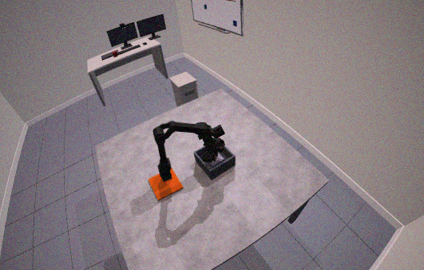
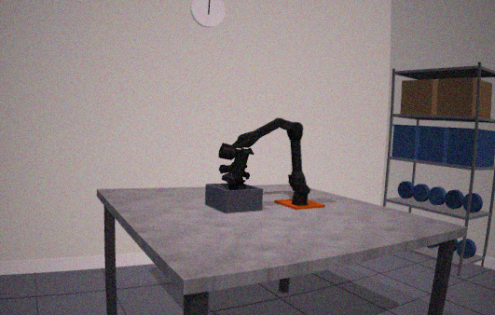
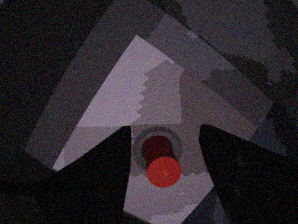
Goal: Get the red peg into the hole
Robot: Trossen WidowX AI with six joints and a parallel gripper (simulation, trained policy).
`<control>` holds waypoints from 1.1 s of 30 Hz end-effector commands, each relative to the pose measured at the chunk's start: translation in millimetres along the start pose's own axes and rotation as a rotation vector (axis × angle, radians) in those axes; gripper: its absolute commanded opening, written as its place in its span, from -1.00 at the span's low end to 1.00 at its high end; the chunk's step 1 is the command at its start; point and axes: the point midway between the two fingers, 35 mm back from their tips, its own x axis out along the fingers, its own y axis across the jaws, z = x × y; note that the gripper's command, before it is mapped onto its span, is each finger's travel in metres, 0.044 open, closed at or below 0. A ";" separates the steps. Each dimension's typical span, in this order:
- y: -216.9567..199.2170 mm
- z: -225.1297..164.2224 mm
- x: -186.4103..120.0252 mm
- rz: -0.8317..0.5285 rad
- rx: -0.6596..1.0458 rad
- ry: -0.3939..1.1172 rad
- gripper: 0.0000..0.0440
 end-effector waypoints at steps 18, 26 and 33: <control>35.8 41.1 -34.8 0.044 -0.021 0.089 0.26; 52.1 51.8 -48.8 0.037 -0.001 0.145 0.37; 63.2 55.2 -61.3 0.018 0.019 0.198 0.40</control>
